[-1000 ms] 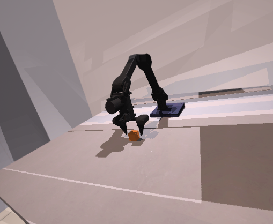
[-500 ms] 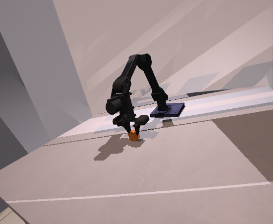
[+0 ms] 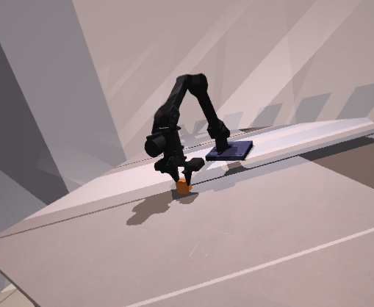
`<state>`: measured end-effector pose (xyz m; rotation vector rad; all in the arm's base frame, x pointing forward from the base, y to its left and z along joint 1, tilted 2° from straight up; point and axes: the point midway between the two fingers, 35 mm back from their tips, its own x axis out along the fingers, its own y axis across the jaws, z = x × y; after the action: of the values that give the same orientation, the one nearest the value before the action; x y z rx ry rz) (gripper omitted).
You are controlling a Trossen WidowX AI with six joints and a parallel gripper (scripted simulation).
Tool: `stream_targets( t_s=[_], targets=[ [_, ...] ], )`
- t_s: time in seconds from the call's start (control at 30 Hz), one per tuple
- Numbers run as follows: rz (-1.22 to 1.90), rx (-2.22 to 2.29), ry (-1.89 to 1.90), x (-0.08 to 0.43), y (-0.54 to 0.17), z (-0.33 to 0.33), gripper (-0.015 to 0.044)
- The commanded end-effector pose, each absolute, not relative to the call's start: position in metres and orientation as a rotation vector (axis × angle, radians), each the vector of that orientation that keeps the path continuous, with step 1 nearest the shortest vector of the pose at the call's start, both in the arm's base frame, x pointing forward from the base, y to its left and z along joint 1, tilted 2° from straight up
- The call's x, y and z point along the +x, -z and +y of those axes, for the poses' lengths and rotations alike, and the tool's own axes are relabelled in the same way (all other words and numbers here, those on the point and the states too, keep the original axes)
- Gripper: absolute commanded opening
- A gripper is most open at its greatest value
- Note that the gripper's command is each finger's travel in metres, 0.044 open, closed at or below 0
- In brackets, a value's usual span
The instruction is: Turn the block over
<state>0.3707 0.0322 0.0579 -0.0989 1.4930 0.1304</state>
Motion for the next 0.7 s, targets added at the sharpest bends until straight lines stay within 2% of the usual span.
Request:
stream_targets(
  t_s=[0.0, 0.3, 0.67],
  targets=[
    [1.49, -0.101, -0.127, 0.371, -0.072, 0.032, 0.0],
    [1.481, -0.1, -0.127, 0.369, -0.087, 0.031, 0.0],
    [1.321, -0.085, -0.131, 0.372, -0.081, 0.031, 0.0]
  ],
)
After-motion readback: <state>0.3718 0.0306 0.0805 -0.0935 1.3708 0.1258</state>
